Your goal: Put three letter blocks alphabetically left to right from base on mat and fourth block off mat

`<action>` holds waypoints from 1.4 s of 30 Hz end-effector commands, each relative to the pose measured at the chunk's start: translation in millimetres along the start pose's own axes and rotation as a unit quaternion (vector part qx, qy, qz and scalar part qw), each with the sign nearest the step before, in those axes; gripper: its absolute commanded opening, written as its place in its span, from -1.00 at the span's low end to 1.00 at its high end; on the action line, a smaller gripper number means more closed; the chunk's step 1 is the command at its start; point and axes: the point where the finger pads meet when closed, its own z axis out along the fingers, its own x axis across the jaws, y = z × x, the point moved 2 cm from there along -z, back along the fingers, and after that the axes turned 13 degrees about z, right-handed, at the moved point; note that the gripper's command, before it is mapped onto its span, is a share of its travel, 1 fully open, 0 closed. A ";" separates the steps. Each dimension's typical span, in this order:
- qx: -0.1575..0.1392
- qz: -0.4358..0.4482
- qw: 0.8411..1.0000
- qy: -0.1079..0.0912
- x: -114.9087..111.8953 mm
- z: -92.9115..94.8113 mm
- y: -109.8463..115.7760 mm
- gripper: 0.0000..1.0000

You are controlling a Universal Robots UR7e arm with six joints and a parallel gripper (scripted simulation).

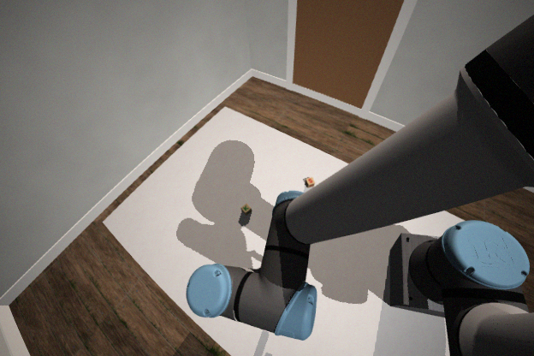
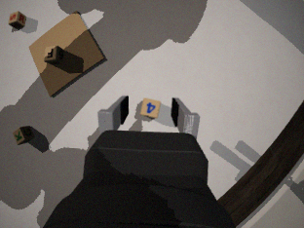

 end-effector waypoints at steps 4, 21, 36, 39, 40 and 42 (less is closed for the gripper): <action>-0.001 0.000 1.000 0.000 -0.1 -0.4 0.3 1.00; 0.000 0.000 1.000 0.001 -98.6 -10.3 72.0 1.00; -0.001 0.000 1.000 0.000 -250.8 -19.0 125.2 1.00; -0.001 0.000 1.000 0.000 -253.3 -19.1 125.7 1.00; -0.001 0.000 1.000 0.000 -253.3 -19.1 125.7 1.00; -0.001 0.000 1.000 0.000 -253.3 -19.1 125.7 1.00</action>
